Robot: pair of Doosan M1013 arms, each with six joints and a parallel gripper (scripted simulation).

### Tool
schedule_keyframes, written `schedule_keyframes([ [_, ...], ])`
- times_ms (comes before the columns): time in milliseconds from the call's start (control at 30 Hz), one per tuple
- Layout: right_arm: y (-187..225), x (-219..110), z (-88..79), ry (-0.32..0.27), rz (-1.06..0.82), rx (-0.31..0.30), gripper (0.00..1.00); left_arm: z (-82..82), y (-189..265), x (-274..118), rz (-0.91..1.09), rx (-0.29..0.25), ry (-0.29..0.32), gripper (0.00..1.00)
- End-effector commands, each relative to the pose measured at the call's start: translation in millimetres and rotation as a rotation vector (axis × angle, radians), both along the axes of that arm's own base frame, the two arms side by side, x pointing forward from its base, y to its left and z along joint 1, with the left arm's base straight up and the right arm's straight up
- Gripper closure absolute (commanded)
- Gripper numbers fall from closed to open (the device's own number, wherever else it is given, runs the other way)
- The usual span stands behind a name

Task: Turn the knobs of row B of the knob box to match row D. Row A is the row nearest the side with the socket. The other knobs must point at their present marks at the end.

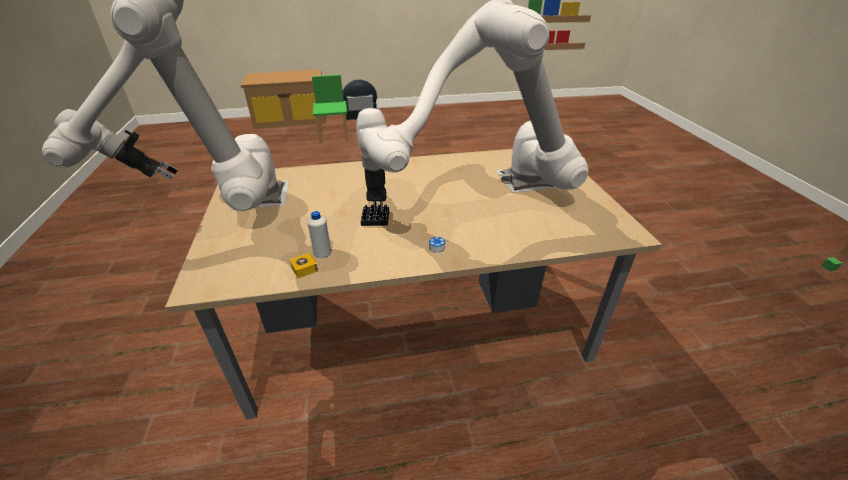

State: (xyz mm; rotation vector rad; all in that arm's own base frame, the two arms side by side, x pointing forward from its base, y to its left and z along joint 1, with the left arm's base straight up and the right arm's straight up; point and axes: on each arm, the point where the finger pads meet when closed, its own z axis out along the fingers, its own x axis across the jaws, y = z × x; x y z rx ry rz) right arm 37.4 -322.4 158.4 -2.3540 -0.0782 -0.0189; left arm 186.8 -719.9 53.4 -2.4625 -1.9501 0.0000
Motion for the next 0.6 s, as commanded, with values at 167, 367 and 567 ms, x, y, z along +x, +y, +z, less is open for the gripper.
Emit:
schedule_keyframes([
  [167,-0.3,0.1,0.4,0.000,0.000,-0.001,0.00,-4.9,-0.6,0.3,0.000,-0.002,-0.001,0.54],
  [367,-0.3,0.1,0.4,0.000,0.000,-0.001,0.00,-4.9,-0.6,0.3,0.000,-0.002,-0.001,0.54],
  [567,-0.3,0.1,0.4,0.000,0.000,-0.001,0.00,-4.9,-0.6,0.3,0.000,-0.002,-0.001,0.54],
])
